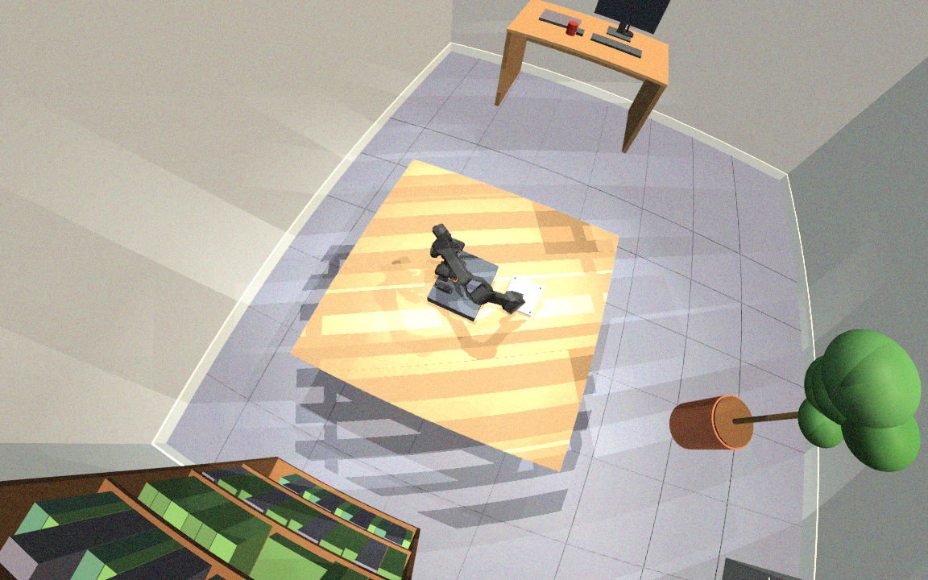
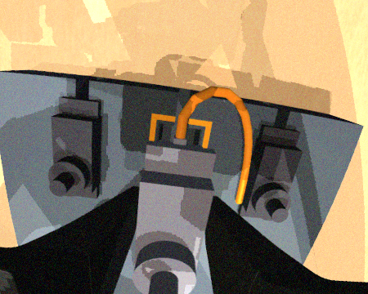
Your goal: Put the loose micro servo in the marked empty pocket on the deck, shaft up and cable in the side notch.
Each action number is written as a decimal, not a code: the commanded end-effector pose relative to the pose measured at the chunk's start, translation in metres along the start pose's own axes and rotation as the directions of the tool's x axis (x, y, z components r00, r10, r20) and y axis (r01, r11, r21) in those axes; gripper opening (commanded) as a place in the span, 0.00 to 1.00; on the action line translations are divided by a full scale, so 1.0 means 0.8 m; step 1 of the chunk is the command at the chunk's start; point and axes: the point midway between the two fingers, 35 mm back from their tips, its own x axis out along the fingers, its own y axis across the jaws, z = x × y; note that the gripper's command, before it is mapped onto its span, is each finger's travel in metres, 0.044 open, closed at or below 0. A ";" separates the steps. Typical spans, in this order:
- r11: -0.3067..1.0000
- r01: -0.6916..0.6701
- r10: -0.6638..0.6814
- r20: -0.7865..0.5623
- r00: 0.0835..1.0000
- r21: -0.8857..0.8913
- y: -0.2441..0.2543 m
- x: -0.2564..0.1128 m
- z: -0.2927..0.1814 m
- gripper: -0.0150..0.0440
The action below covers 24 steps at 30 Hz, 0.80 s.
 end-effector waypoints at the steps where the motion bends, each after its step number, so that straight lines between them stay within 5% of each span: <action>1: 1.000 -0.003 0.003 0.001 1.000 0.005 -0.001 0.006 0.003 0.25; 24: 1.000 -0.004 0.004 0.001 1.000 0.005 0.000 0.026 0.003 0.25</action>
